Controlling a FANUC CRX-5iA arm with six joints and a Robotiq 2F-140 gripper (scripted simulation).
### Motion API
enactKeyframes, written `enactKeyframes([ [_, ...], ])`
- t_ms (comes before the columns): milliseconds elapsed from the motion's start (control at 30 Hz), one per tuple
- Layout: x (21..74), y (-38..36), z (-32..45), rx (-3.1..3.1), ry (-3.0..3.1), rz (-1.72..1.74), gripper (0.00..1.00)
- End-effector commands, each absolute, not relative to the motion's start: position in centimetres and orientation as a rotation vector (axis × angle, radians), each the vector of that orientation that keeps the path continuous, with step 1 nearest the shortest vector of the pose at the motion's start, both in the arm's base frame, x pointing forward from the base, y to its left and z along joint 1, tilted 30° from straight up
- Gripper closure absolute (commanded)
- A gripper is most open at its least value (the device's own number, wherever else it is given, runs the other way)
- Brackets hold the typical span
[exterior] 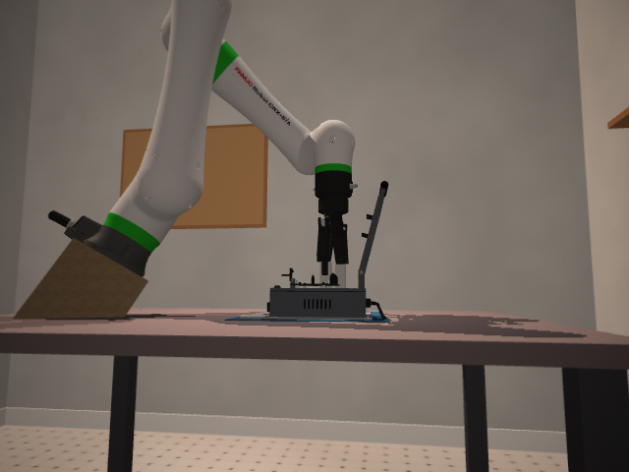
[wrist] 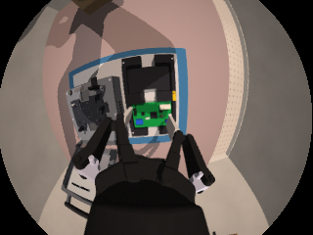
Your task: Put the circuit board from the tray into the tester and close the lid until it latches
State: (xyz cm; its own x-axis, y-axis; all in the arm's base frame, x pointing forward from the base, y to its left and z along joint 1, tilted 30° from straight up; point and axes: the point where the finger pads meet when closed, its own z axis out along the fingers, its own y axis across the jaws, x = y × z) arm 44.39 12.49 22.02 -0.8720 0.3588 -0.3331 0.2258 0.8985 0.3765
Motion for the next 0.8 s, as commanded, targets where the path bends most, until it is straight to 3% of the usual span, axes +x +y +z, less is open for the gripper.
enactKeyframes([
  [0, 44.49, 12.54, 22.10, 0.428, 2.663, 0.461, 0.42],
  [767, 45.19, 12.88, 22.56, 0.428, 2.663, 0.461, 0.42],
])
